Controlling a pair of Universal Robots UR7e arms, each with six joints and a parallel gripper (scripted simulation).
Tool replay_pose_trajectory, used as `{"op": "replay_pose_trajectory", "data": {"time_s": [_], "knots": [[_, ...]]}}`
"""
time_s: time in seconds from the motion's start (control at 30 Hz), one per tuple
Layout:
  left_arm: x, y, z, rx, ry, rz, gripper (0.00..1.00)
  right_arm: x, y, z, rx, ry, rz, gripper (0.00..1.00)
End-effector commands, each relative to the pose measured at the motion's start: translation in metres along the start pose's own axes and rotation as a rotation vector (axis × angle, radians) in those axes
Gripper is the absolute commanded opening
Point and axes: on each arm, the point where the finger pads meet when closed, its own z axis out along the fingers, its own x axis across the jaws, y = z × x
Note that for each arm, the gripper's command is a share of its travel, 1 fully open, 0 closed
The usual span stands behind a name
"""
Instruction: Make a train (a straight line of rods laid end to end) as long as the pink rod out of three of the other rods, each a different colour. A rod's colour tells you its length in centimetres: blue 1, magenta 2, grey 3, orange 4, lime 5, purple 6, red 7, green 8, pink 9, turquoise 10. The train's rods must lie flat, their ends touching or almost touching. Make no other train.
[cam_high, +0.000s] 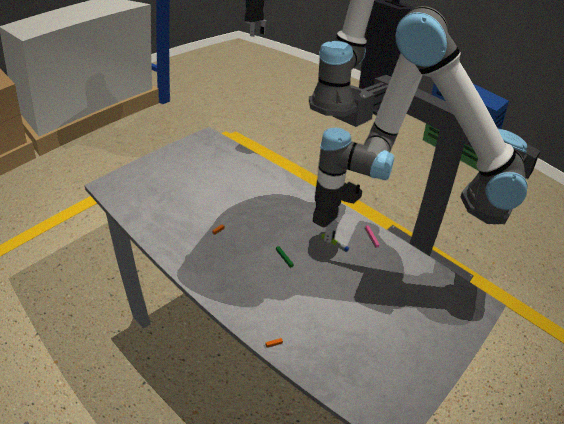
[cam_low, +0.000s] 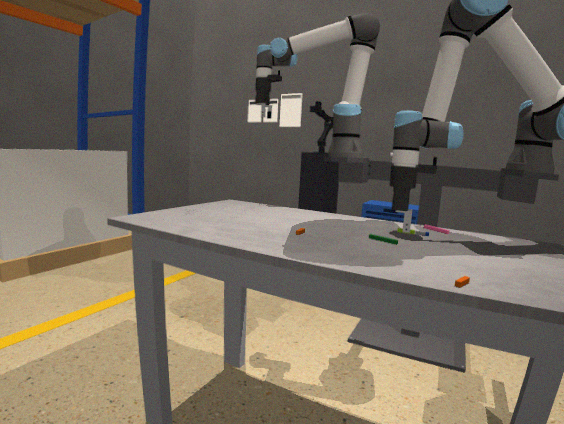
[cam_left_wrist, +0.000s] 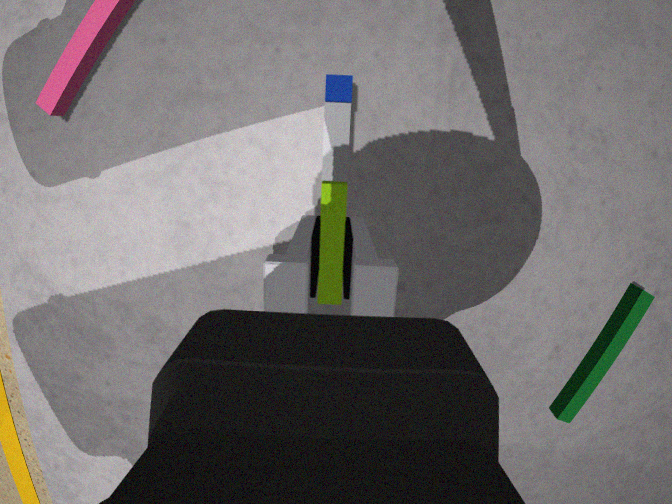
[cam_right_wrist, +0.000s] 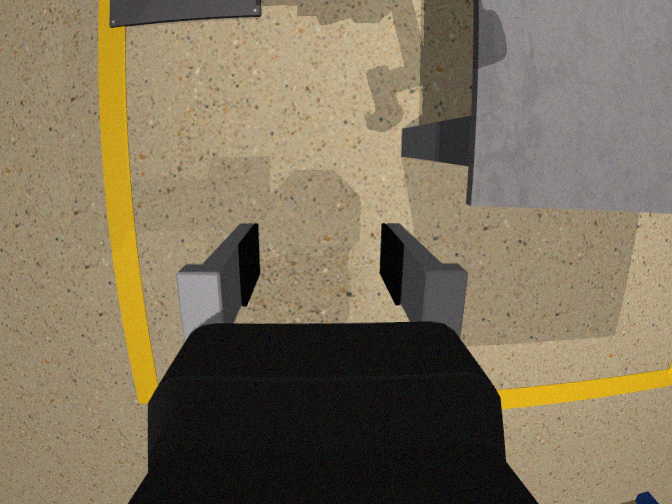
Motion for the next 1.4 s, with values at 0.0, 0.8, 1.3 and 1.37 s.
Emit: {"op": "replay_pose_trajectory", "data": {"time_s": [0.0,0.8,1.3,1.37], "knots": [[0.0003,0.0005,-0.0006,-0.003,0.001,0.000,0.24,0.0002,0.0006,-0.0005,-0.002,0.001,0.000,1.00],[0.0003,0.0001,-0.0006,-0.003,0.001,0.000,0.36,0.0002,0.0006,-0.0005,-0.002,0.001,0.000,1.00],[0.0003,0.0001,-0.0006,-0.003,0.001,0.000,0.54,0.0002,0.0006,-0.0005,-0.002,0.001,0.000,1.00],[0.0003,0.0001,-0.0006,-0.003,0.001,0.000,0.54,0.0002,0.0006,-0.0005,-0.002,0.001,0.000,1.00]]}}
